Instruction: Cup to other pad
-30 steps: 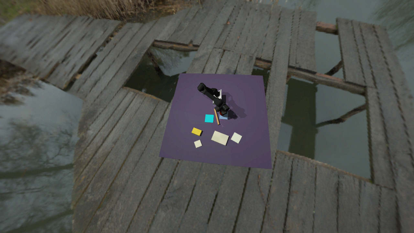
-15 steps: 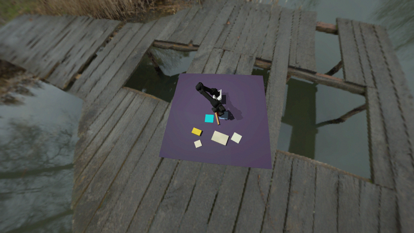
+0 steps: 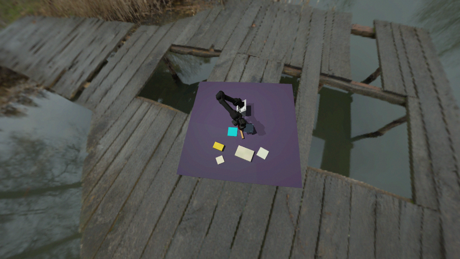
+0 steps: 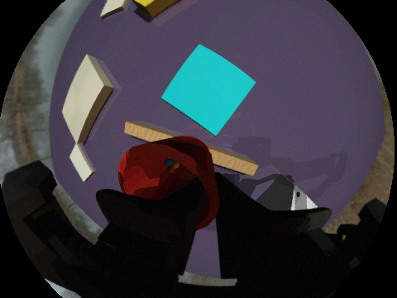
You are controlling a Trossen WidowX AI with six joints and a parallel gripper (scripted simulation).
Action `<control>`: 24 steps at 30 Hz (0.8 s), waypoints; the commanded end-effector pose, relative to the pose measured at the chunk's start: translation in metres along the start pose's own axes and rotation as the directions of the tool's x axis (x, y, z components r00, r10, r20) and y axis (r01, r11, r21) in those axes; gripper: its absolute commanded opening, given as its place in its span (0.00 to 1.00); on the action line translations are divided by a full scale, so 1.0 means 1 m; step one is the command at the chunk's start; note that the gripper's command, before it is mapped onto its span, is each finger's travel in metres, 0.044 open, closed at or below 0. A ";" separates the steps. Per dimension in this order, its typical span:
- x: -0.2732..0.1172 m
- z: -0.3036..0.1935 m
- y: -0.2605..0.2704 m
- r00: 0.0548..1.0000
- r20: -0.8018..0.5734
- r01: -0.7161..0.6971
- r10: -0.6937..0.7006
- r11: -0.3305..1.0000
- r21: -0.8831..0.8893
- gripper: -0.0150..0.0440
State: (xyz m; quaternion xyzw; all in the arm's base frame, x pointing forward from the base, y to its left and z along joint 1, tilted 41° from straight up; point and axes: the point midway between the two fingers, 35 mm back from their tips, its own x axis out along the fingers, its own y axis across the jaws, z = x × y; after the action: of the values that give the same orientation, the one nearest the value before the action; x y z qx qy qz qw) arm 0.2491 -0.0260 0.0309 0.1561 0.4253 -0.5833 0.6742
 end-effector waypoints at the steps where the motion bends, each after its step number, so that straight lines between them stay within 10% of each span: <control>1: -0.002 0.011 -0.001 1.000 0.005 -0.004 0.004 1.000 -0.001 0.25; 24: -0.003 0.068 -0.014 1.000 0.007 -0.004 0.004 1.000 0.000 0.25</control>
State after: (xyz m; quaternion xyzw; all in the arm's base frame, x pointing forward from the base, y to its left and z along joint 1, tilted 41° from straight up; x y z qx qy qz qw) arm 0.2597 -0.0700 0.0692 0.1547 0.4255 -0.5838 0.6740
